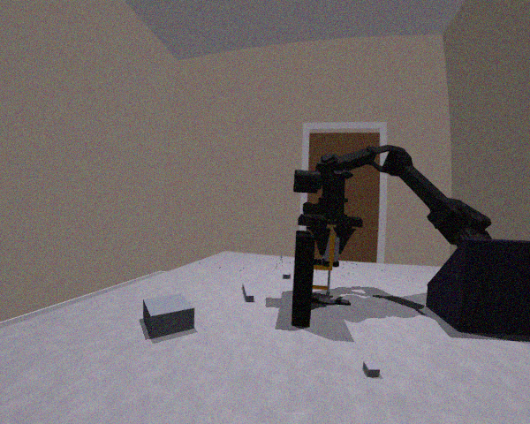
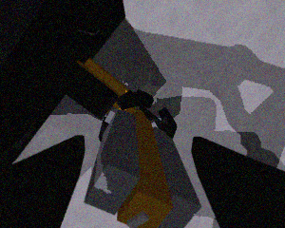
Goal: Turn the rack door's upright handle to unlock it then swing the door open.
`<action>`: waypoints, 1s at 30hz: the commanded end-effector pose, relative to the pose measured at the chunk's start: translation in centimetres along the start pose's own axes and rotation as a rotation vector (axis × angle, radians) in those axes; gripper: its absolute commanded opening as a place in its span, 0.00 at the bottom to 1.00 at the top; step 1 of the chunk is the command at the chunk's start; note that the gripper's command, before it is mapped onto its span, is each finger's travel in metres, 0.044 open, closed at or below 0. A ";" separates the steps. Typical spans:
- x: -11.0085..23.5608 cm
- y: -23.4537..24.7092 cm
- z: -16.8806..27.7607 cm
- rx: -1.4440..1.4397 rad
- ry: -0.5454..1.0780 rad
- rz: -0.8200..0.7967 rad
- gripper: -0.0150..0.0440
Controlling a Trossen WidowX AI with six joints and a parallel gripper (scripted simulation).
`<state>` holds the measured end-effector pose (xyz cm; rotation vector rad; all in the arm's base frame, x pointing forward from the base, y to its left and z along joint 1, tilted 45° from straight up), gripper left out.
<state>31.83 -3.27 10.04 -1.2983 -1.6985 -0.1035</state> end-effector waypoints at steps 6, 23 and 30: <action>0.0 0.0 0.0 0.440 -0.001 -0.002 0.76; 0.0 0.0 0.0 1.282 -0.002 -0.002 0.76; 0.0 0.0 0.0 1.629 -0.002 -0.002 0.76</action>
Point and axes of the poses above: the point midway between the two fingers, 35 mm back from their tips, its own x axis back along the fingers, its own y axis across the jaws, z = x × y, the point moved 5 cm from there along x, back along the fingers, and after that the axes turned 2 degrees about -x, right-handed, at the moved point
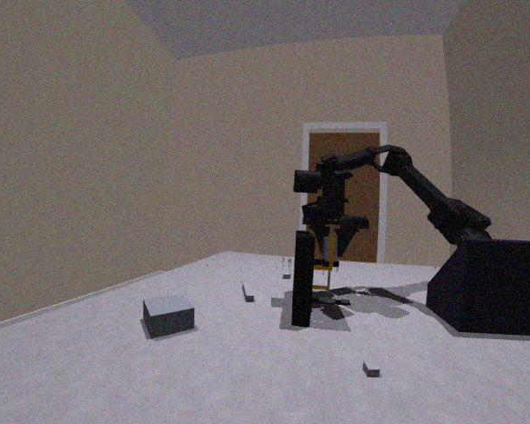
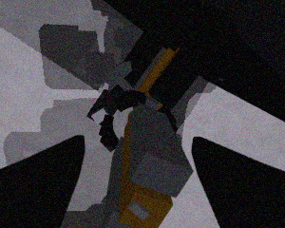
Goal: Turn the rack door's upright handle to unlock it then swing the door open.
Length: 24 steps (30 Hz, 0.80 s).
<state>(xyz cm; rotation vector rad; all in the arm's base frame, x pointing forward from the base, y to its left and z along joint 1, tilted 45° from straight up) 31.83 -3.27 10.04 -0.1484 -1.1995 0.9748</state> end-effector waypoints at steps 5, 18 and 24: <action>0.0 0.0 0.0 0.390 -0.002 0.000 0.76; 0.0 0.0 0.0 1.035 -0.002 0.001 0.76; 0.0 0.0 0.0 1.158 -0.002 0.001 0.76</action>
Point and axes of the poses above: the point midway between the two fingers, 35 mm back from their tips, its own x axis back along the fingers, its own y axis across the jaws, z = x × y, the point moved 5 cm from there along x, back along the fingers, and after that the axes turned 2 degrees about -x, right-handed, at the moved point
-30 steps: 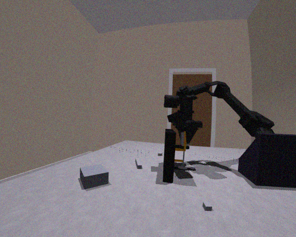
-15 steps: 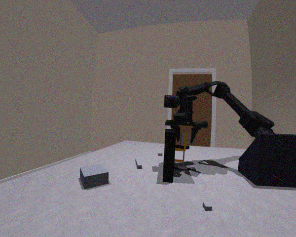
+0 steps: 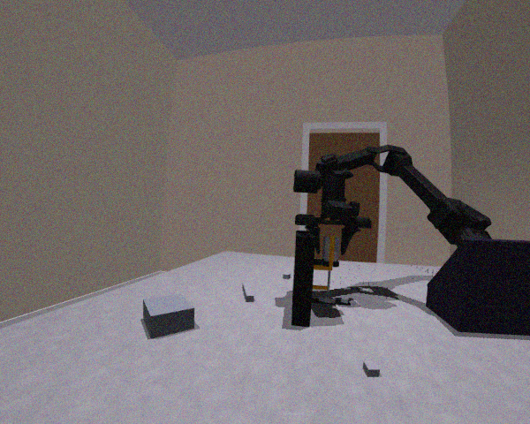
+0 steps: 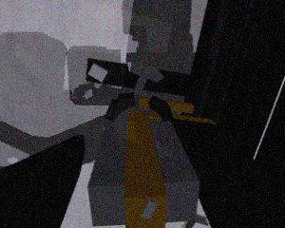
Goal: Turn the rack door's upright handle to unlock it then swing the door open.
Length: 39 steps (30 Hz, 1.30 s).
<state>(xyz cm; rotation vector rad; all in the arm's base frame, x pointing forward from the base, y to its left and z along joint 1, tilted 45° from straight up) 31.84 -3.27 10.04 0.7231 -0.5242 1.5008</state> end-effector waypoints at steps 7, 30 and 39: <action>0.0 0.0 0.0 0.053 -0.001 0.001 0.58; 0.0 0.2 -0.1 0.003 -0.001 0.001 0.30; 0.0 0.8 -0.5 -0.174 -0.001 0.001 0.30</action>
Point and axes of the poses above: the point midway between the two fingers, 35 mm back from their tips, its own x axis back along the fingers, its own y axis across the jaws, z = x × y, the point moved 5 cm from there along x, back along the fingers, and after that the axes turned 2 degrees about -x, right-handed, at the moved point
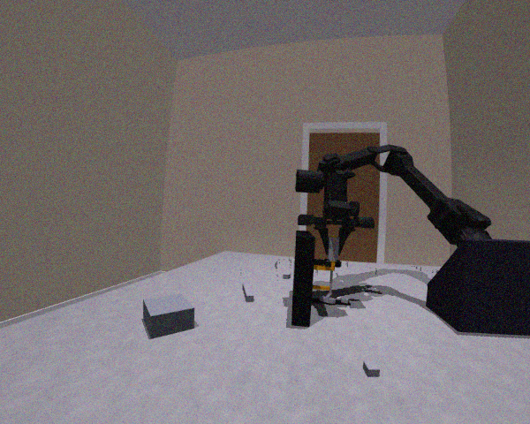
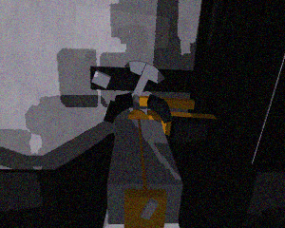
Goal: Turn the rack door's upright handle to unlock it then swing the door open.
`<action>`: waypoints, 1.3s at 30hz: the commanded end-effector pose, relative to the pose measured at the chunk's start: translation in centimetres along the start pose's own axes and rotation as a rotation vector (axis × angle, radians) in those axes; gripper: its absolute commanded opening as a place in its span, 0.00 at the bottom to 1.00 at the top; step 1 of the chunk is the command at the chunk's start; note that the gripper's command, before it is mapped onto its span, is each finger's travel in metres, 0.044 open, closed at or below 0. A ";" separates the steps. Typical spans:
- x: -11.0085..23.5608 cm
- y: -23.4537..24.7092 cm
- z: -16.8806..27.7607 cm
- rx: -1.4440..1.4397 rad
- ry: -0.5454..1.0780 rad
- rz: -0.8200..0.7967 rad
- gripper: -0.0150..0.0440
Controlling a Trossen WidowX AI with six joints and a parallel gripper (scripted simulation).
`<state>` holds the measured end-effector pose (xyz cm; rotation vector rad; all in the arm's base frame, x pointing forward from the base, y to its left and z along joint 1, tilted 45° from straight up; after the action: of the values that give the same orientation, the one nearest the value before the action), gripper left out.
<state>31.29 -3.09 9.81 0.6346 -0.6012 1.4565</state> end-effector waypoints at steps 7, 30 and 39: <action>0.1 1.0 -0.5 -0.193 -0.004 0.004 0.30; 0.1 4.0 -2.8 -0.576 -0.006 0.001 0.30; 0.1 5.1 -4.1 -0.710 -0.006 0.001 0.30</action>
<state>26.18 -0.24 7.24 0.1427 -0.9943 1.1639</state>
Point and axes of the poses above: the point midway between the two fingers, 35 mm back from their tips, its own x axis back along the fingers, its own y axis across the jaws, z = x × y, the point moved 5 cm from there along x, back along the fingers, and after that the axes turned 2 degrees about -x, right-handed, at the moved point
